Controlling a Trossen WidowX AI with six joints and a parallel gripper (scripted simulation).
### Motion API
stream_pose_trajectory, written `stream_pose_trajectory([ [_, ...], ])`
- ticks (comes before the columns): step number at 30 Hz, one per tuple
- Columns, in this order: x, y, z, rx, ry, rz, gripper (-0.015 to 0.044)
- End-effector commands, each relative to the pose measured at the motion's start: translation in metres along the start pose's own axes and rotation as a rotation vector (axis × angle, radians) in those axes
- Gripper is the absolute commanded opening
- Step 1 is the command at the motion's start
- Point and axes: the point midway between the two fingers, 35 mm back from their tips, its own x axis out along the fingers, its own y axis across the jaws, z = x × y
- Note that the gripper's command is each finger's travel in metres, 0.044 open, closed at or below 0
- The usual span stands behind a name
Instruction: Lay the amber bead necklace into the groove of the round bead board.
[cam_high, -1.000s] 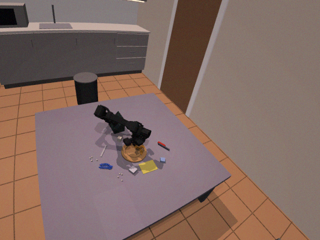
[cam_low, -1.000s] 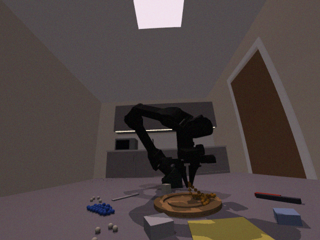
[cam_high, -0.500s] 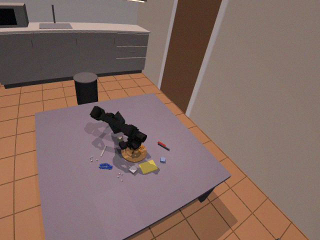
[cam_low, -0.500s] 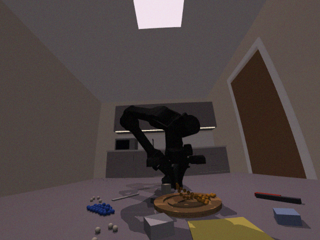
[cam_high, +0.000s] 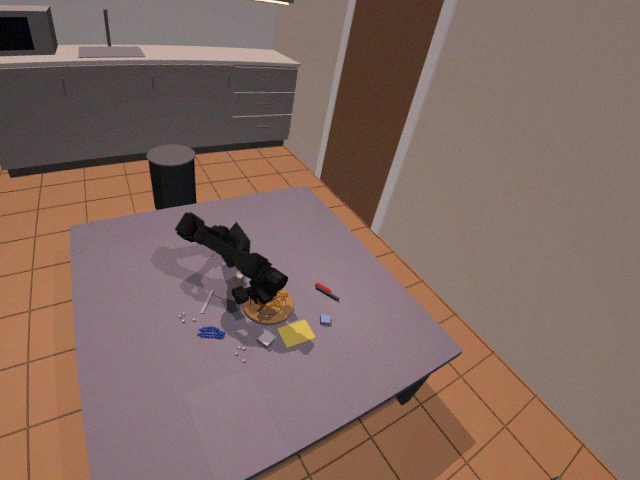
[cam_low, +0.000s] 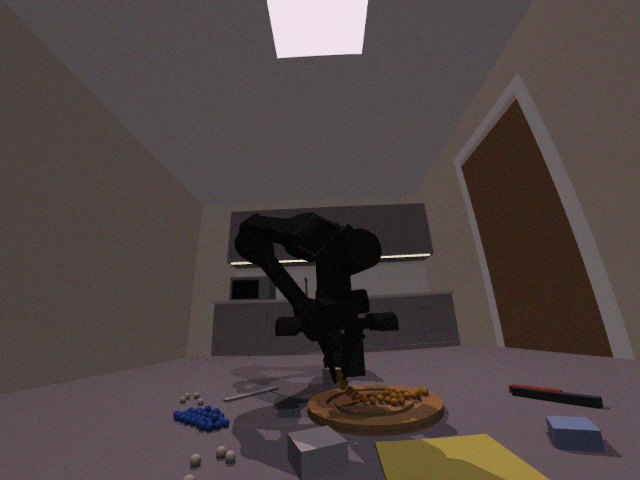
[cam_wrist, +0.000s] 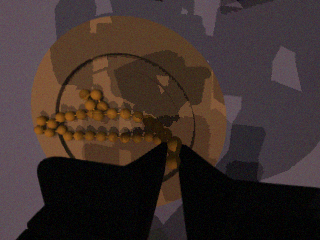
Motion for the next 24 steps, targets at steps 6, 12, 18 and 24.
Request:
stream_pose_trajectory([
  [6,0.015,-0.001,-0.001,-0.007,0.001,-0.004,0.0],
  [12,0.023,-0.002,-0.001,-0.007,0.001,-0.005,0.0],
  [18,0.019,-0.001,0.001,0.002,-0.003,0.0,0.0079],
  [24,0.019,-0.001,0.001,0.002,-0.003,0.0,0.0236],
])
